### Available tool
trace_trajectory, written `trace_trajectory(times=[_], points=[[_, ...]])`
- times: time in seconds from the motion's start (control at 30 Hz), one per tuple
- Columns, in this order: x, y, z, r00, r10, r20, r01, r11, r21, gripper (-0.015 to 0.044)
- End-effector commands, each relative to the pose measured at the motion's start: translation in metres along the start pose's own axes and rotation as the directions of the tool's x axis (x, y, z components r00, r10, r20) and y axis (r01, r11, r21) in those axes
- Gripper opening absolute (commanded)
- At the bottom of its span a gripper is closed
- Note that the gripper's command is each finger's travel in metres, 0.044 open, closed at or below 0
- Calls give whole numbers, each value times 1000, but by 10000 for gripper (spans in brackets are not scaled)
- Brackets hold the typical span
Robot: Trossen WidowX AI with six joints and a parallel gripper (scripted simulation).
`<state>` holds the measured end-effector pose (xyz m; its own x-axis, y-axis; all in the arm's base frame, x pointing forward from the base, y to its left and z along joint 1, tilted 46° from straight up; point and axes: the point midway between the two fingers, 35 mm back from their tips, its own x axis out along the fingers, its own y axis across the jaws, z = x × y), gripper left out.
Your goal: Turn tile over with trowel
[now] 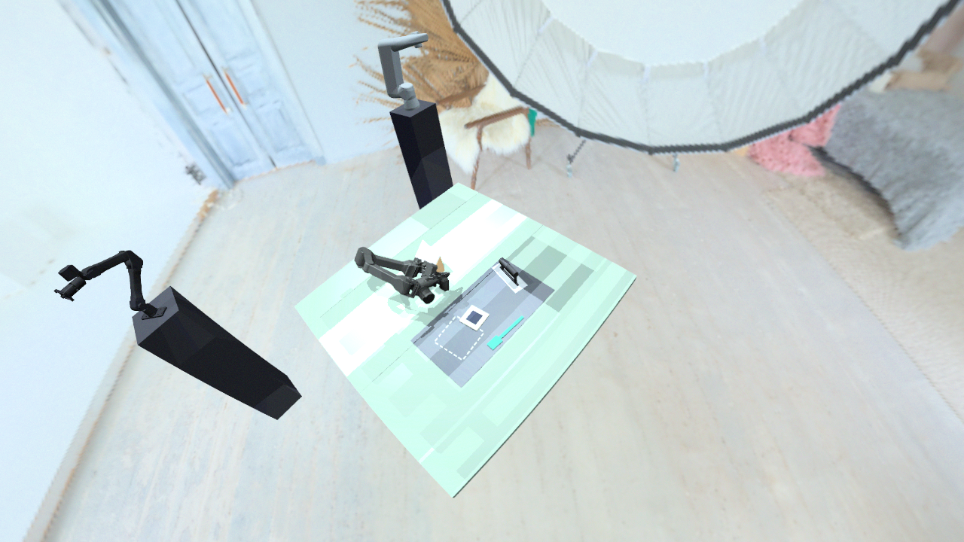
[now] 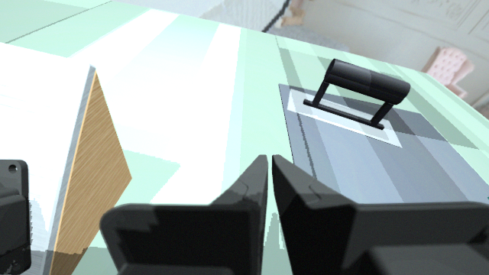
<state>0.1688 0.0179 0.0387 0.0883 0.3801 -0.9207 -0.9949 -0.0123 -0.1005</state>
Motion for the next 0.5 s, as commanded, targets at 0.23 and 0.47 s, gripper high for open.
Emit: trace_trajectory(times=[0.23, 0.47], points=[[0, 0, 0, 1000, 0, 0, 0, 1000, 0, 0], [0, 0, 0, 1000, 0, 0, 0, 1000, 0, 126]])
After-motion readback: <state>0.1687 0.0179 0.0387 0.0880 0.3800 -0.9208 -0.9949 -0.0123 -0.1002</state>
